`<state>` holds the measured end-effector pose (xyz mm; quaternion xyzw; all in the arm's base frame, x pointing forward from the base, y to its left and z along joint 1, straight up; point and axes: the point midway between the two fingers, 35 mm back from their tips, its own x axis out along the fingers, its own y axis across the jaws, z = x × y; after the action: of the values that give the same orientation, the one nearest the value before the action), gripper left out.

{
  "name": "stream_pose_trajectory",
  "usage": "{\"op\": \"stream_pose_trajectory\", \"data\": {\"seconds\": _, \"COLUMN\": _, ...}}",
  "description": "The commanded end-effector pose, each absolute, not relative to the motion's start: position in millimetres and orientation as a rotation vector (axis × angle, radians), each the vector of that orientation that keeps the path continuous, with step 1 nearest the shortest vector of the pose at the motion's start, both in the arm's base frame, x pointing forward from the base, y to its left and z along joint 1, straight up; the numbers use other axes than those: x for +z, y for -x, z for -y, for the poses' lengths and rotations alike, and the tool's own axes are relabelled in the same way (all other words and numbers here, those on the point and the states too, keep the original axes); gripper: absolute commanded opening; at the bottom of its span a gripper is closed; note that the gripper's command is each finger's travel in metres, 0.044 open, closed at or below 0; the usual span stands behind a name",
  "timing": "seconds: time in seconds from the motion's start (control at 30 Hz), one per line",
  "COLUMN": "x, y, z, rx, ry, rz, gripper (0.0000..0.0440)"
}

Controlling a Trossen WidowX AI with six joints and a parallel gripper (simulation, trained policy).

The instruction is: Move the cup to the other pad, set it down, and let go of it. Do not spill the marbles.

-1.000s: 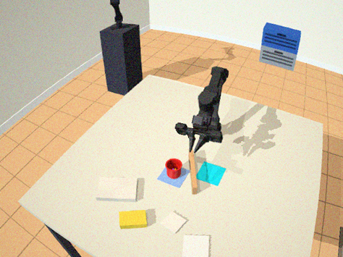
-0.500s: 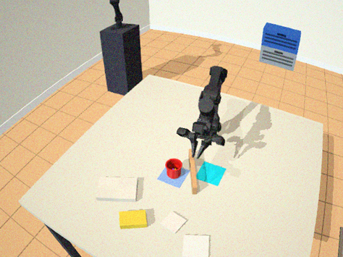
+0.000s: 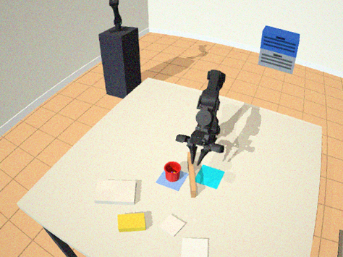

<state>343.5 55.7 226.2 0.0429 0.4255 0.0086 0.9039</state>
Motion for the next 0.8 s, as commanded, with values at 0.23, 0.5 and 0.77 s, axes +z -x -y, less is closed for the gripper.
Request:
{"op": "stream_pose_trajectory", "data": {"seconds": 0.23, "x": 211.4, "y": -340.4, "z": -52.3, "rx": -0.004, "ry": -0.045, "rz": -1.038, "gripper": 0.0111}}
{"op": "stream_pose_trajectory", "data": {"seconds": 0.5, "x": 200.6, "y": -336.5, "z": -45.6, "rx": -0.011, "ry": 0.004, "rz": -1.159, "gripper": 0.0118}}
{"op": "stream_pose_trajectory", "data": {"seconds": 0.77, "x": 189.6, "y": -332.2, "z": -35.3, "rx": -0.010, "ry": 0.059, "rz": -1.277, "gripper": 0.0110}}
